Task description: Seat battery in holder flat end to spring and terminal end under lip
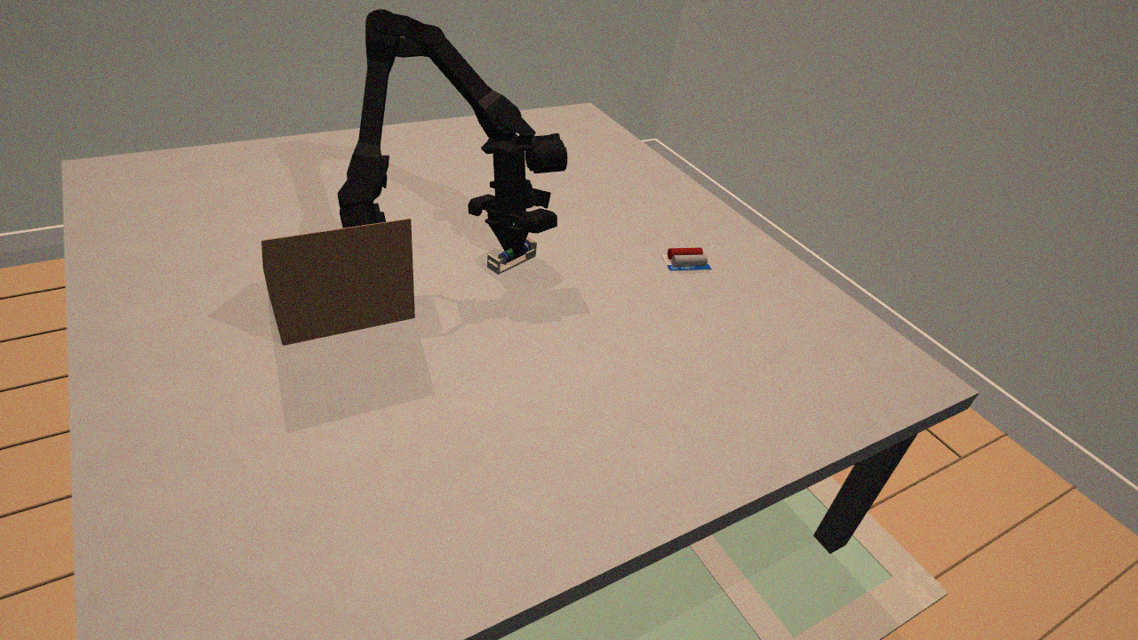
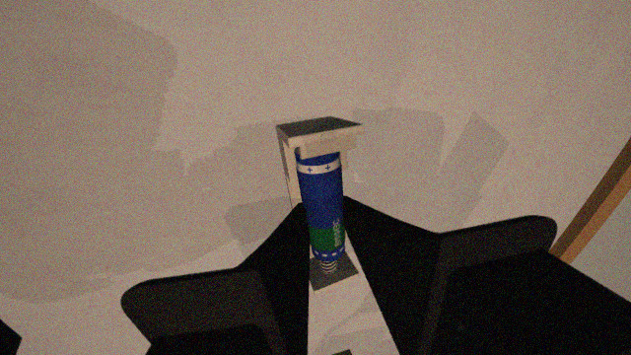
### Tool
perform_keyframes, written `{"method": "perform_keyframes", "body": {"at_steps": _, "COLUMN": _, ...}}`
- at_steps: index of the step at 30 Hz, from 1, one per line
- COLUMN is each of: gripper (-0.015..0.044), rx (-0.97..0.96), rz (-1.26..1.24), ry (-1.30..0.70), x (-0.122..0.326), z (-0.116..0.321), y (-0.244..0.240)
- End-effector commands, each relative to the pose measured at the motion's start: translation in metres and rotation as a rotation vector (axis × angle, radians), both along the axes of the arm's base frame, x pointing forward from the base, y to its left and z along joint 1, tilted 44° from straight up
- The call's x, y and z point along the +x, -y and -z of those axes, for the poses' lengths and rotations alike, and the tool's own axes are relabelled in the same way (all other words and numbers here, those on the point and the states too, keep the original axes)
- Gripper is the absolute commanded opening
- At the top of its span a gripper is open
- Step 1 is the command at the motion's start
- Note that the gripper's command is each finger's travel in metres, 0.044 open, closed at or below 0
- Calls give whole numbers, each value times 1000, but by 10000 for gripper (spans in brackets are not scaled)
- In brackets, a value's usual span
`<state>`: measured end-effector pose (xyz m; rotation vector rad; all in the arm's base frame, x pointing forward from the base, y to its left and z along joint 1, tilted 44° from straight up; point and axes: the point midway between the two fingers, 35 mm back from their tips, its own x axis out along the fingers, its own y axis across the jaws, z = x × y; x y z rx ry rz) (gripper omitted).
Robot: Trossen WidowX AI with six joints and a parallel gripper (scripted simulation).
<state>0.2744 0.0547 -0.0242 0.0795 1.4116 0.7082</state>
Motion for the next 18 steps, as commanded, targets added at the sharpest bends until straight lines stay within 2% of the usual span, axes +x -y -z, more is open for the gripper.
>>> {"method": "perform_keyframes", "body": {"at_steps": 1, "gripper": 71, "rx": -1, "rz": 4, "ry": -15, "x": 2, "z": 1, "y": -2}}
{"method": "perform_keyframes", "body": {"at_steps": 16, "gripper": 71, "rx": -5, "rz": 4, "ry": -14, "x": 5, "z": 0, "y": -3}}
{"method": "perform_keyframes", "body": {"at_steps": 18, "gripper": 124, "rx": -5, "rz": 4, "ry": -14, "x": 5, "z": 0, "y": -3}}
